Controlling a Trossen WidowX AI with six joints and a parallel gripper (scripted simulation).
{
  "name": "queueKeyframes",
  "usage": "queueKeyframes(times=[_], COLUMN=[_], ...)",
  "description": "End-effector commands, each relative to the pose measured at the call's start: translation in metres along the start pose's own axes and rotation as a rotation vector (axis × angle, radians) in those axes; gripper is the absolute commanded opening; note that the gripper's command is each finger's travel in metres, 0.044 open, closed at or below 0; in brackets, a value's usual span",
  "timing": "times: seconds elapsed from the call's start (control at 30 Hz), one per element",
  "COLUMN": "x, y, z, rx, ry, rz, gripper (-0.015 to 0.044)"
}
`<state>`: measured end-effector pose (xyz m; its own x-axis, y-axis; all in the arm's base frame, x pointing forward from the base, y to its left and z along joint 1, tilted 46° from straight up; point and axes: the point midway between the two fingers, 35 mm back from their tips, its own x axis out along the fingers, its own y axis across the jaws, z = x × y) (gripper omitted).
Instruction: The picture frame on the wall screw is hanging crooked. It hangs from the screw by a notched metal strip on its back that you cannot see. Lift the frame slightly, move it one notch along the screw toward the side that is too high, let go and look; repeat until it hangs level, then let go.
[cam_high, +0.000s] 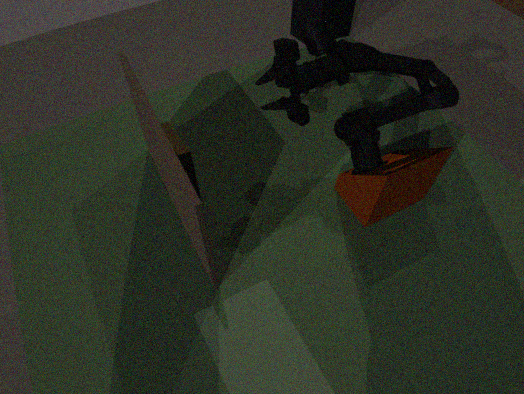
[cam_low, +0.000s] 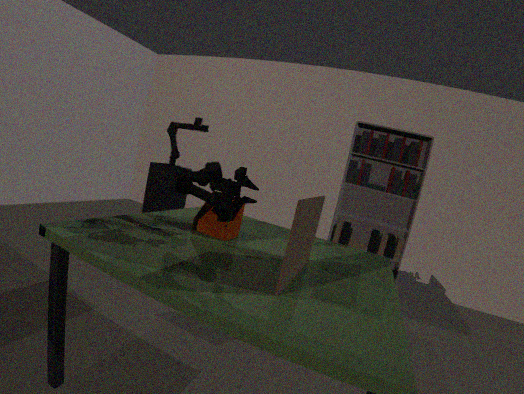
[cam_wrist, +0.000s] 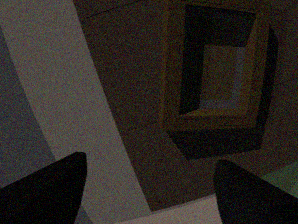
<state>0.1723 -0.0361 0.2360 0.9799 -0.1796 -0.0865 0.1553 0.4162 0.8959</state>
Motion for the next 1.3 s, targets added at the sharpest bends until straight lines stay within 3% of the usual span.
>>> queueKeyframes(times=[0.0,0.3,0.97,1.27], x=[0.013,0.075,0.081,0.128], y=[0.0,-0.028,-0.031,-0.024], z=[0.003,0.023,0.022,0.027], rx=[-0.004,-0.038,-0.041,-0.041], ry=[-0.004,-0.037,-0.039,-0.04], rz=[0.009,0.063,0.067,0.068], gripper=[0.026,0.026,0.026,0.026])
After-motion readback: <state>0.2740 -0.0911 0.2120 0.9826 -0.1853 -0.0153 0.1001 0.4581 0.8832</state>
